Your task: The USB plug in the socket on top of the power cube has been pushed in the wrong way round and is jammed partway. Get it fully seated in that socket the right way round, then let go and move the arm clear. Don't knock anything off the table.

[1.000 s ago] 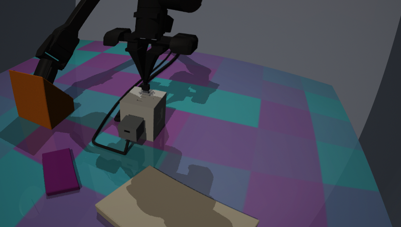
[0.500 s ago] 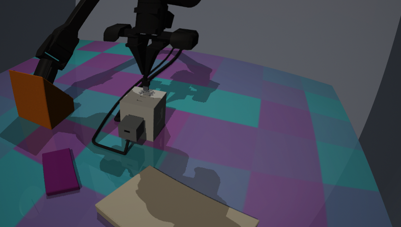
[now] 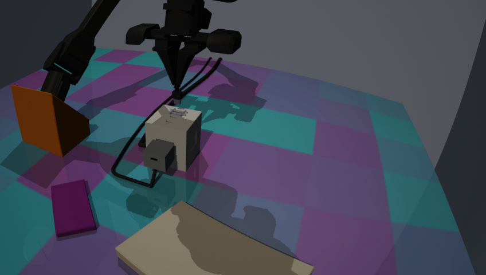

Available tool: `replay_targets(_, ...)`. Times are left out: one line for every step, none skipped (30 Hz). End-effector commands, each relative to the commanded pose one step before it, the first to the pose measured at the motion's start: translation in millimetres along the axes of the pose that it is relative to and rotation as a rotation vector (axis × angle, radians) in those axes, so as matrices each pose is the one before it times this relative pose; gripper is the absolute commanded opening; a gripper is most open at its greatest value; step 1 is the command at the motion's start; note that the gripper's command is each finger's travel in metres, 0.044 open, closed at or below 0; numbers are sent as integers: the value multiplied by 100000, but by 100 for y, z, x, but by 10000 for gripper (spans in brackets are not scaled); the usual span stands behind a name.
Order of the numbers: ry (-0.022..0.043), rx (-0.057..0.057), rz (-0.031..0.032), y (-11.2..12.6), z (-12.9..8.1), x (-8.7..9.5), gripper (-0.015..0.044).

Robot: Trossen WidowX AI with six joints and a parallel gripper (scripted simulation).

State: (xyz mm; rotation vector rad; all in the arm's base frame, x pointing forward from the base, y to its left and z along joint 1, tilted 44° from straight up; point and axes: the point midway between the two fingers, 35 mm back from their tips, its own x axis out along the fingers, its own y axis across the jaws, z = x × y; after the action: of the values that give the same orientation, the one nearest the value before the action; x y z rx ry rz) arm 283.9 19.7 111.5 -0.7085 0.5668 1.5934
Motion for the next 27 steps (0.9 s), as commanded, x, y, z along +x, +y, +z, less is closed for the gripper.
replay_targets(845, -1115, -561, -199, -49, -529, 0)
replay_targets(2, 1, 2, 0, -1, -66, 0)
replay_targets(2, 1, 2, 0, -1, -66, 0)
replay_targets(2, 1, 2, 0, -1, -66, 0)
replay_targets(1, 1, 1, 0, 0, -36, 0)
replay_targets(0, 0, 0, 0, 0, 0, 0)
replay_targets(0, 0, 0, 0, 0, 0, 0)
replay_targets(0, 0, 0, 0, 0, 0, 0)
replay_targets(-175, 250, 89, 38, 7, 66, 0)
replay_targets(-107, 608, 54, 23, 4, 40, 0)
replay_targets(-104, 1133, 54, 23, 4, 39, 0)
replay_targets(-75, 1315, 40, 17, 3, 28, 0)
replay_targets(-63, 1617, 34, 14, 2, 24, 0)
replay_targets(-54, 1966, 31, 12, 2, 21, 0)
replay_targets(-46, 2311, 28, 11, 1, 18, 0)
replay_targets(-38, 2612, 24, 9, 1, 15, 0)
replay_targets(-30, 2825, 20, 7, 1, 12, 0)
replay_targets(-22, 2901, 16, 5, 0, 9, 0)
replay_targets(-16, 2878, 12, 4, 0, 7, 0)
replay_targets(-11, 2817, 9, 3, 0, 5, 0)
replay_targets(-7, 2750, 6, 2, 0, 3, 0)
replay_targets(-5, 2691, 4, 1, 0, 2, 0)
replay_targets(-3, 2645, 3, 1, 0, 2, 0)
replay_targets(-2, 2613, 2, 1, 0, 1, 0)
replay_targets(-2, 2595, 1, 0, 0, 1, 0)
replay_targets(-1, 2589, 1, 0, 0, 0, 0)
replay_targets(-1, 2591, 1, 0, 0, 0, 0)
